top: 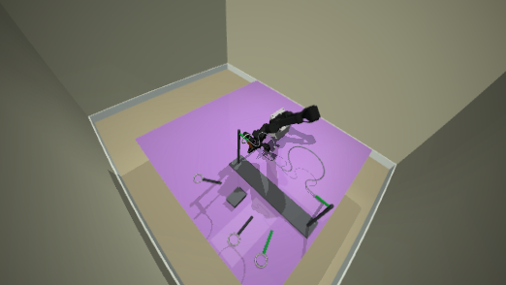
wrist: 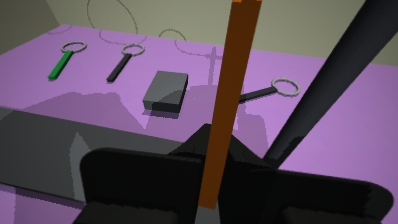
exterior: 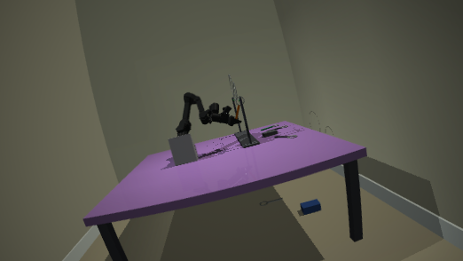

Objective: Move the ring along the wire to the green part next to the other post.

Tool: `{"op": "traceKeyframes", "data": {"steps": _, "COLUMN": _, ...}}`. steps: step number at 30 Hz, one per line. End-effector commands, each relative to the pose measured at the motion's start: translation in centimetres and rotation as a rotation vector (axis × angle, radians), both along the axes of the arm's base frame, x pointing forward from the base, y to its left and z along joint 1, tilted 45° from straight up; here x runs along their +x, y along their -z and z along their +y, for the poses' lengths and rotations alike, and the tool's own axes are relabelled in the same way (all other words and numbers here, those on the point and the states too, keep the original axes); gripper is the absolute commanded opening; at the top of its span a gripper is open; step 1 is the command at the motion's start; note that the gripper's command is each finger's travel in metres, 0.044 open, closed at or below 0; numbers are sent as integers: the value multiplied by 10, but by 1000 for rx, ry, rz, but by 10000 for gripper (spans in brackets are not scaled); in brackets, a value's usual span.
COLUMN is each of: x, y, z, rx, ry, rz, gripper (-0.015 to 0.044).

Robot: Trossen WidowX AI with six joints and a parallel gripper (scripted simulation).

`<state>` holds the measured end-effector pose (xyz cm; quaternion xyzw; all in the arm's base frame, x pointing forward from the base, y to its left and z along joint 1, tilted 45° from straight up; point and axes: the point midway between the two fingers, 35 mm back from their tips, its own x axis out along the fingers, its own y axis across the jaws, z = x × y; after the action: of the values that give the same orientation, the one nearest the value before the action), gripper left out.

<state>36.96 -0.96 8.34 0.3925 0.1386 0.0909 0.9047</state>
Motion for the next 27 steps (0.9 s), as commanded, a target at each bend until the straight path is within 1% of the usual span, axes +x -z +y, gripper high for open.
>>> {"op": "traceKeyframes", "data": {"steps": 1, "x": 0, "y": 3, "z": 1, "rx": -4, "ry": -3, "rz": 0, "gripper": -150}}
{"op": "traceKeyframes", "data": {"steps": 12, "x": 1, "y": 15, "z": 13, "rx": -3, "ry": -3, "rz": 0, "gripper": -150}}
{"op": "traceKeyframes", "data": {"steps": 27, "x": 1, "y": 15, "z": 13, "rx": -3, "ry": -3, "rz": 0, "gripper": -150}}
